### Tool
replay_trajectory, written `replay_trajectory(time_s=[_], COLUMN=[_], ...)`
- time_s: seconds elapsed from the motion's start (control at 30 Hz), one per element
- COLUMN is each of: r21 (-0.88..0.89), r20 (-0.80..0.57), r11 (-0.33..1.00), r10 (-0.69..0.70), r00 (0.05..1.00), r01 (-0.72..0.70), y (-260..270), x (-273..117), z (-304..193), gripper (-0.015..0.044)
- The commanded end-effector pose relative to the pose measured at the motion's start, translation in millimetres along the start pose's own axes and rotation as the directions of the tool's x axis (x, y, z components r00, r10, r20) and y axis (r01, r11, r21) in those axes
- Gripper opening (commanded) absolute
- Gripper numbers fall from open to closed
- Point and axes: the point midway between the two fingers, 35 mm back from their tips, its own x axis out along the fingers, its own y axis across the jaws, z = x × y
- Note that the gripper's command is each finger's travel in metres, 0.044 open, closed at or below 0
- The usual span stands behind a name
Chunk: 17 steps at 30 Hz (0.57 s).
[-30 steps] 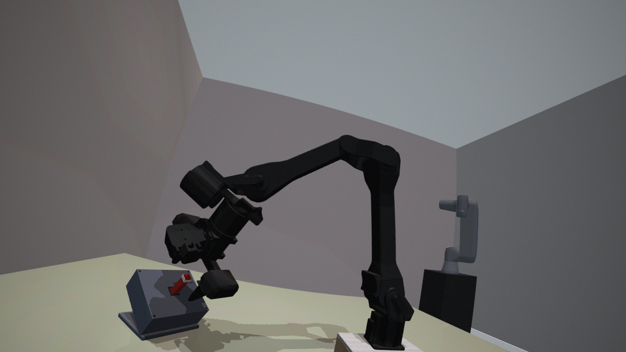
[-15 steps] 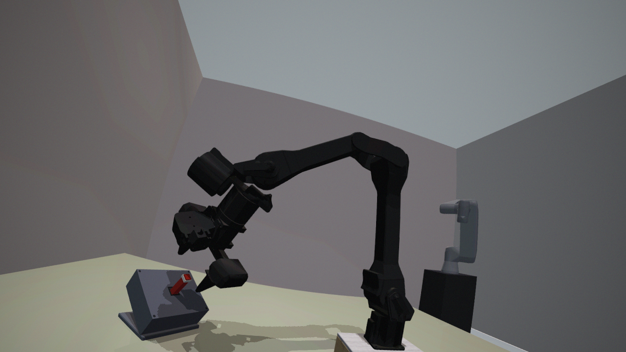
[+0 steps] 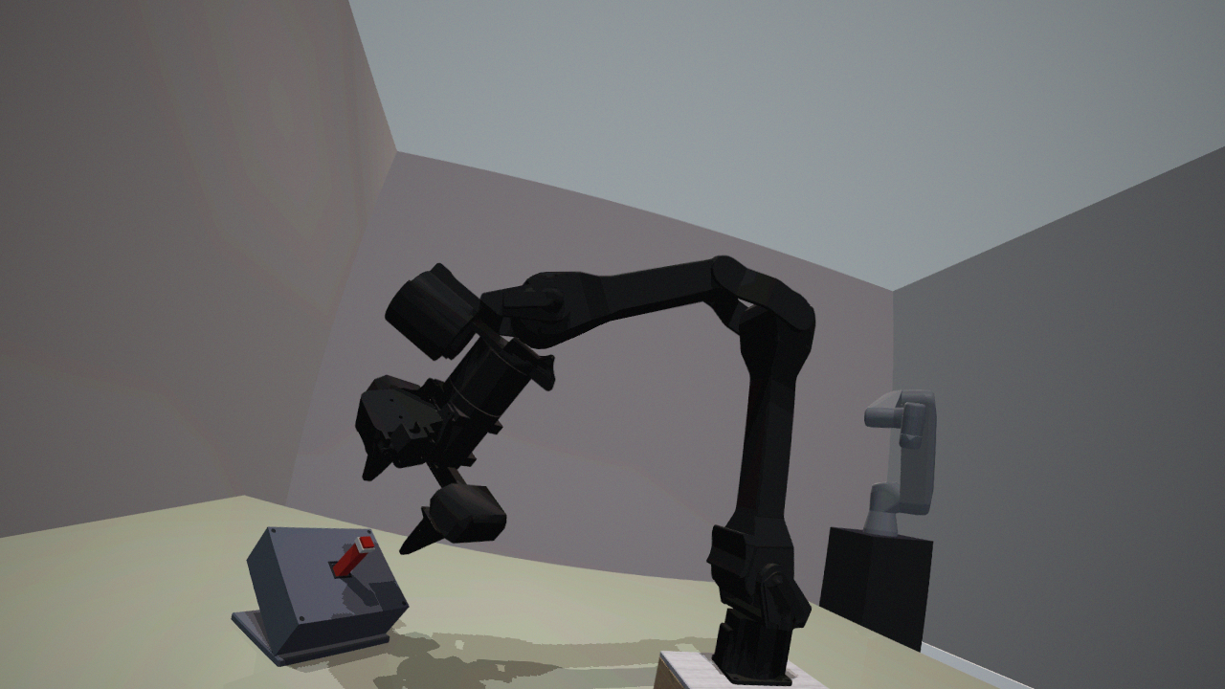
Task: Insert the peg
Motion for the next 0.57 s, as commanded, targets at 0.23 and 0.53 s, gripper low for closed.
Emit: replay_trajectory(time_s=[0.23,0.53], r21=[0.007,0.007], r20=[0.003,0.003], r11=[1.0,1.0], r10=[-0.008,-0.008], r00=[1.0,1.0], r01=[0.008,0.008], y=[1,1], x=[-20,-25], z=[0,0], gripper=[0.044,0.044])
